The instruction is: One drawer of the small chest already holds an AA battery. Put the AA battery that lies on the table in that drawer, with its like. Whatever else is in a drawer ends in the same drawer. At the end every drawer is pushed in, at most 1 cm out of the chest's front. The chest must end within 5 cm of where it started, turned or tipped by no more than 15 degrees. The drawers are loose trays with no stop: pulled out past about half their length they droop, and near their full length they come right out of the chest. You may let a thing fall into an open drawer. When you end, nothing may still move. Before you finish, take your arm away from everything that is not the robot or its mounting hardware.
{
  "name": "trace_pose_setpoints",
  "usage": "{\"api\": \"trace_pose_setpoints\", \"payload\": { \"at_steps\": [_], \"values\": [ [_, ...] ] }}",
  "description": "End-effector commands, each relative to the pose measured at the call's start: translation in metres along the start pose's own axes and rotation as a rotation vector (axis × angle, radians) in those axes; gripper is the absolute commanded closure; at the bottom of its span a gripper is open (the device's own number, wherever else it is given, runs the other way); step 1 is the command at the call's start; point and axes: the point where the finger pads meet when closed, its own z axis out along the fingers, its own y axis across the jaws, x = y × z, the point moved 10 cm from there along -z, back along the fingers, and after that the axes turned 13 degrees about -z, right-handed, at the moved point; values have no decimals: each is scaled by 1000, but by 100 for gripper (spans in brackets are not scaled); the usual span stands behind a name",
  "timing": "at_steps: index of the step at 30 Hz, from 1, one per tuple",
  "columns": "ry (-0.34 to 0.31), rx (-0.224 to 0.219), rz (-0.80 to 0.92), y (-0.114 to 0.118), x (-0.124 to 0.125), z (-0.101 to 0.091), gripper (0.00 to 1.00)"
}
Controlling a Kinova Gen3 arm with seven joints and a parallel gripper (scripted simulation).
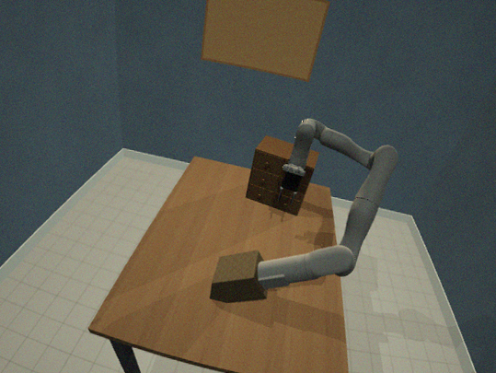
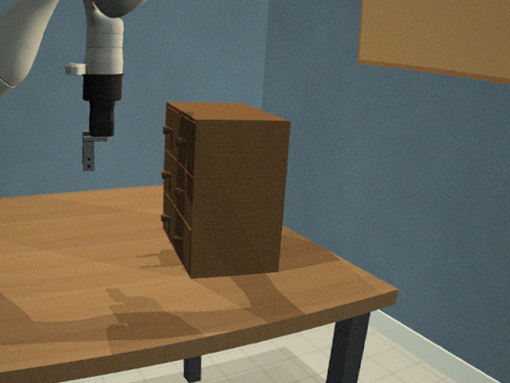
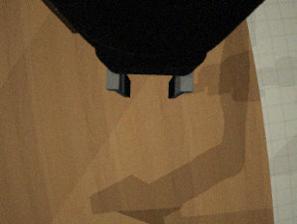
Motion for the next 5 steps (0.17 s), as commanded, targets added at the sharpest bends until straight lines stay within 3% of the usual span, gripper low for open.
{"api": "trace_pose_setpoints", "payload": {
  "at_steps": [1, 5],
  "values": [
    [-2, -1, 0, 0, 0, -1, 0],
    [-2, -1, 0, 0, 0, -1, 0]
  ]
}}
